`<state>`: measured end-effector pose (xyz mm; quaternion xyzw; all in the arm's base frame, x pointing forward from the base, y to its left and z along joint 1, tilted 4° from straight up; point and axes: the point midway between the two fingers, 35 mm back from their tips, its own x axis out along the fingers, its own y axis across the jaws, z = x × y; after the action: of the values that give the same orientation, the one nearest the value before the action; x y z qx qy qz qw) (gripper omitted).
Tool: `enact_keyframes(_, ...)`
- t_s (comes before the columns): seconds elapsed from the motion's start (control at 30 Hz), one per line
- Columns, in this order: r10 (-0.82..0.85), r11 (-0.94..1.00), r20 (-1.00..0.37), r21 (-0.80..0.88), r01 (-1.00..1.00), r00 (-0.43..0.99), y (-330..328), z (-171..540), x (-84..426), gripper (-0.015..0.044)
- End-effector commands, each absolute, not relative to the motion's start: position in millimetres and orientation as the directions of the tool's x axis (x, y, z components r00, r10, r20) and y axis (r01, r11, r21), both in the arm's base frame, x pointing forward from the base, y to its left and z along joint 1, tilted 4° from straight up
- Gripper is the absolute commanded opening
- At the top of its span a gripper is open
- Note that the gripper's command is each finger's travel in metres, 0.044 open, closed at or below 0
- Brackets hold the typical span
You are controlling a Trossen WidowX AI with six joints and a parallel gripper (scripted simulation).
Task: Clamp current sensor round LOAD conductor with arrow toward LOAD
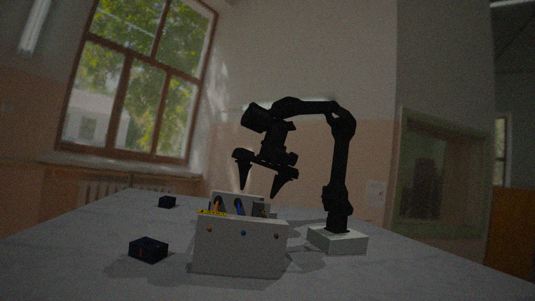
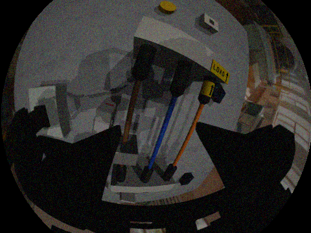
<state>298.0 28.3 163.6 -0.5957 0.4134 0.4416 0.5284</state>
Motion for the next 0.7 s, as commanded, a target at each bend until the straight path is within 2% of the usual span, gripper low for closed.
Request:
enact_keyframes(0.0,-0.036,-0.749,-0.99,-0.065,-0.66,0.138,-1,137,235,0.044)
enact_keyframes(0.3,-0.036,-0.95,-0.996,0.008,-0.311,0.085,-9,125,210,0.044)
enact_keyframes(0.67,-0.036,-0.953,-0.996,0.009,-0.302,0.084,-9,125,209,0.044)
